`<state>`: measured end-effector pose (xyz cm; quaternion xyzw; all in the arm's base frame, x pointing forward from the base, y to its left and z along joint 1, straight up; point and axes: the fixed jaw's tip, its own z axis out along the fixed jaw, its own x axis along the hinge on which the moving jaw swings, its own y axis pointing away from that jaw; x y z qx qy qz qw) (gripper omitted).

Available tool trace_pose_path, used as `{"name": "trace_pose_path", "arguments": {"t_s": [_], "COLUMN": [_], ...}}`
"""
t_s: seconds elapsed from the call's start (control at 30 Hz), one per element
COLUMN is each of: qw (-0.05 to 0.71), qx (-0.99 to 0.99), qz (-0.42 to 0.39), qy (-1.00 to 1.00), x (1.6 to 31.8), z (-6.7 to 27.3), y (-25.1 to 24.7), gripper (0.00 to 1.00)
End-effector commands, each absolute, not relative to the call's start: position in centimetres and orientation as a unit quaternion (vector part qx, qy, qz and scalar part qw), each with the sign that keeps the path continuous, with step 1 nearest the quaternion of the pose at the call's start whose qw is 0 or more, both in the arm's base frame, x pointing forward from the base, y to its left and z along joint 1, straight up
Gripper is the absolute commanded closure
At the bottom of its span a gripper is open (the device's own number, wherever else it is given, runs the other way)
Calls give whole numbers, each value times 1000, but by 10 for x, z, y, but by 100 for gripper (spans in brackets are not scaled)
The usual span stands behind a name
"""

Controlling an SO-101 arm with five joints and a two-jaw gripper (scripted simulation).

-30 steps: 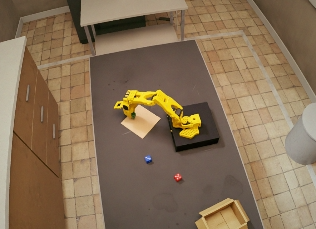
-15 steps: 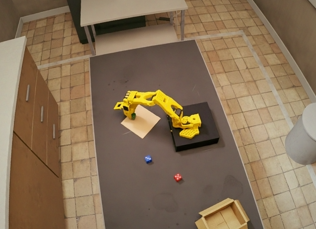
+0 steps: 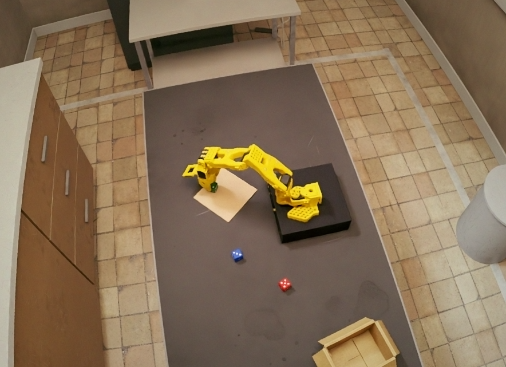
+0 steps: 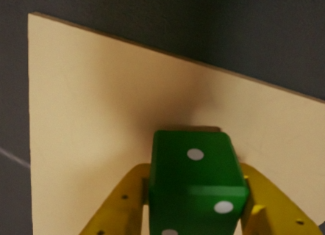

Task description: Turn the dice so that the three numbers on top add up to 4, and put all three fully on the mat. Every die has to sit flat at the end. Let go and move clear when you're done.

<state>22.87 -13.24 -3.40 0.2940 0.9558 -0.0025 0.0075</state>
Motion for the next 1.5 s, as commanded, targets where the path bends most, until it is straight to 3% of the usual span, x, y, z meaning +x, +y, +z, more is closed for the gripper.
{"name": "trace_pose_path", "arguments": {"t_s": [0.0,1.17,1.47], "qw": [-6,-6,-6], "qx": [295,295,295], "qz": [1,1,1], "qy": [956,956,956], "x": [224,223,223], "z": [-40,-45,-45], "y": [-131,-131,-131], "gripper": [100,100,88]}}
